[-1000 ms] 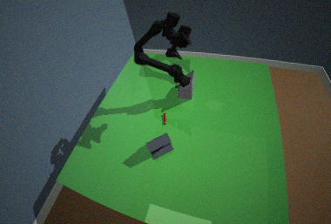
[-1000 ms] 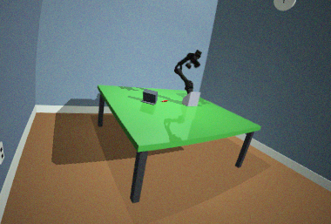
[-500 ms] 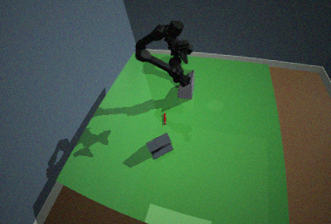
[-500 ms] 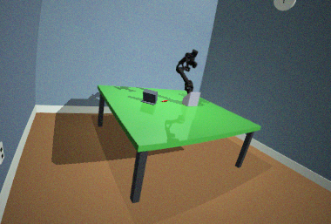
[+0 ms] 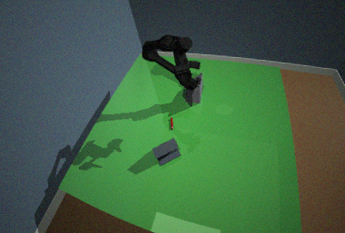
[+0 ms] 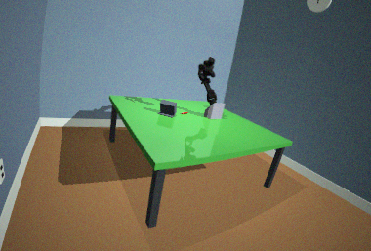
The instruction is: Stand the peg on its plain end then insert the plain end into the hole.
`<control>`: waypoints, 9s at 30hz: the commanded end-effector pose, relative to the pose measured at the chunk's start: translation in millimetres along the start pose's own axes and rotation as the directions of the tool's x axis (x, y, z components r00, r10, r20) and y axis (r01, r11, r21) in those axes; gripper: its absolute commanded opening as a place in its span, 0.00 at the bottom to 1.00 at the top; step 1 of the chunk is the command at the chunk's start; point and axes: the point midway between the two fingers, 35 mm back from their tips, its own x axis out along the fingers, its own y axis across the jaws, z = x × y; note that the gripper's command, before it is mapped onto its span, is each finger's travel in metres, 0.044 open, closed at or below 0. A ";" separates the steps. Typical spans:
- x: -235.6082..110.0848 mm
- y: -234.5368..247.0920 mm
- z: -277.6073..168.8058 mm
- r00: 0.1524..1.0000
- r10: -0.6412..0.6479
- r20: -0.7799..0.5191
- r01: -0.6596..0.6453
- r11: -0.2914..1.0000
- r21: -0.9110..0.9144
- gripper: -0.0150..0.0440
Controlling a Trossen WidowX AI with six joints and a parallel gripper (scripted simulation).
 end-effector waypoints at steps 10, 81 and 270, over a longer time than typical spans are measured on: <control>58.9 21.4 -36.2 0.973 0.206 -0.106 -0.154 0.917 0.367 1.00; 190.8 193.6 -152.6 0.633 0.762 -0.132 0.094 0.094 0.991 1.00; 134.3 239.5 -152.4 0.975 -0.211 -0.073 0.097 0.105 0.990 0.34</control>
